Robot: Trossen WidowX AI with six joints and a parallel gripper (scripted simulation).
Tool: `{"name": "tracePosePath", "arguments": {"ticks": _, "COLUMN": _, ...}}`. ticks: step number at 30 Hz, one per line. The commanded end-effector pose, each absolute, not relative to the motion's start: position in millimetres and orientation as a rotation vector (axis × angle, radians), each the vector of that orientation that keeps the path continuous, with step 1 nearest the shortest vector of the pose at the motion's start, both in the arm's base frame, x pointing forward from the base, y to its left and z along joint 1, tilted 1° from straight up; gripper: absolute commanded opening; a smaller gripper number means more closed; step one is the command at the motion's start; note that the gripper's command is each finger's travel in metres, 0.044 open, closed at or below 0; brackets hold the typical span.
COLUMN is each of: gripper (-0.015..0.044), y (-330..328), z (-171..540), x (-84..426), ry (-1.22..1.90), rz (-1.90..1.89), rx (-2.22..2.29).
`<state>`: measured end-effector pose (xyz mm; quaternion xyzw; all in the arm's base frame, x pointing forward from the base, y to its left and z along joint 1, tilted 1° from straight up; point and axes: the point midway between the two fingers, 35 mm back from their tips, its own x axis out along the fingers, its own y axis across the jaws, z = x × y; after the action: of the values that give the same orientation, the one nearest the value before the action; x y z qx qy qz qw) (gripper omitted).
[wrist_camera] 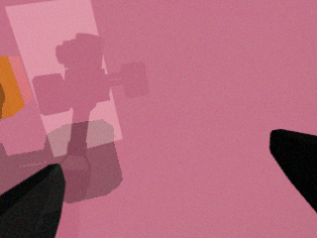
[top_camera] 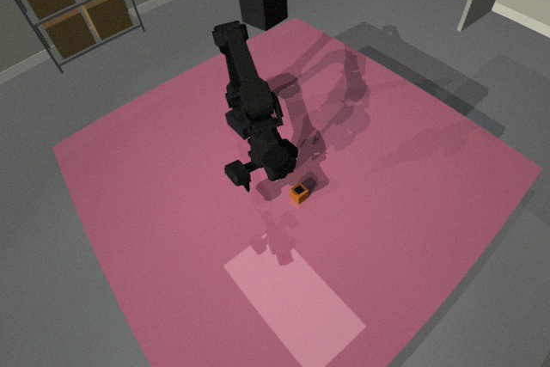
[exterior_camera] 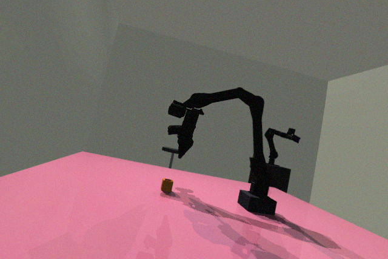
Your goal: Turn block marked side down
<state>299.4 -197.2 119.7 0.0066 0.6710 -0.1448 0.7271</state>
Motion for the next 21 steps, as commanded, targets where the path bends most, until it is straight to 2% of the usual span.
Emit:
{"name": "tracePosePath", "arguments": {"ticks": 1, "gripper": 0.044, "y": -147.0, "z": 103.8, "x": 330.5, "ry": 1.509, "rz": -0.207, "rx": 0.071}}
{"name": "tracePosePath", "arguments": {"ticks": 5, "gripper": 0.044, "y": -109.3, "z": 91.4, "x": 349.6, "ry": 1.551, "rz": -0.132, "rx": 0.122}}
{"name": "tracePosePath", "arguments": {"ticks": 21, "gripper": 0.044, "y": -113.3, "z": 46.3, "x": 354.3, "ry": 1.55, "rz": -0.132, "rx": 0.122}}
